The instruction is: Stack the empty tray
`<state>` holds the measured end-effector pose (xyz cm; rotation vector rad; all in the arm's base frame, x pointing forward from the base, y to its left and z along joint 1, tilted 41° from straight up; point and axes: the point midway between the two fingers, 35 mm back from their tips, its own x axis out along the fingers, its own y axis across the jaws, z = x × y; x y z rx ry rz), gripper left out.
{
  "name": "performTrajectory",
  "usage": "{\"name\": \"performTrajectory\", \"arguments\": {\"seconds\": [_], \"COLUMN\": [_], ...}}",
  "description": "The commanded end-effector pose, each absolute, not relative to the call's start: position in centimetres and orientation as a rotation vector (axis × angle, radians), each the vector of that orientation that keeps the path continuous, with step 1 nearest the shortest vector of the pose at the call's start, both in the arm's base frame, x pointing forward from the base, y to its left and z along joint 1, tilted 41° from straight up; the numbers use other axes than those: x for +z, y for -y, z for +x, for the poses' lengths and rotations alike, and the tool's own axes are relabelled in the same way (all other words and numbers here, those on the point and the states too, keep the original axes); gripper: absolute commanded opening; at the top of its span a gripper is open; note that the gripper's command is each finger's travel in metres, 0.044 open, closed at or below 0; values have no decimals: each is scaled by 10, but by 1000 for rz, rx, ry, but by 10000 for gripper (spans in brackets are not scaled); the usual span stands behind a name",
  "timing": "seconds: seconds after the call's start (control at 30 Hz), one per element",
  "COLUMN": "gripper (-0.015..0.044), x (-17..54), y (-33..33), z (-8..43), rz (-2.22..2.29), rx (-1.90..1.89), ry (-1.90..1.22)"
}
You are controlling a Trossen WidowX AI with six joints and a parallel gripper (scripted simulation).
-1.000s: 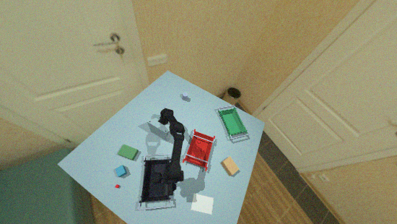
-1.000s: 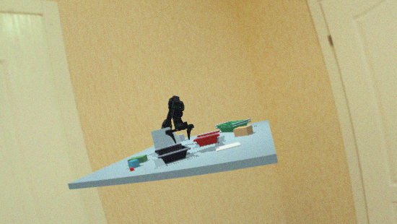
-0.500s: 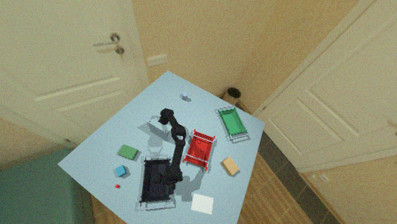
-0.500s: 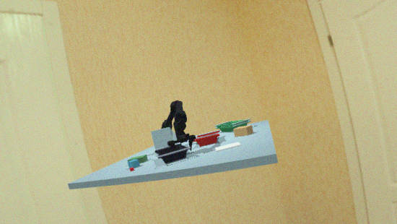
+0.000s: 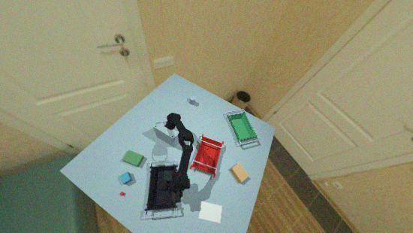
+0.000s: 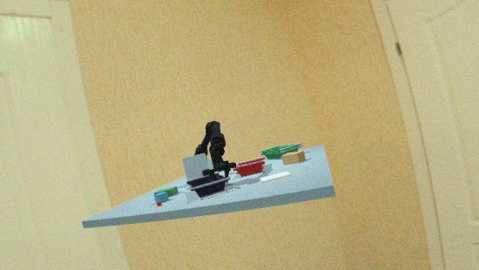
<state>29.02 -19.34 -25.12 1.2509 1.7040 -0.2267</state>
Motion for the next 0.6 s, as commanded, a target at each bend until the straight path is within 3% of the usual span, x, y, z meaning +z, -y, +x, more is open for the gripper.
{"name": "performTrajectory", "arguments": {"seconds": [0.0, 0.57], "gripper": [208, 95], "x": [-252, -252], "y": [193, 193], "z": [291, 291], "rz": [1259, 1259], "rx": [-229, -229], "ry": [-1701, -1701]}}
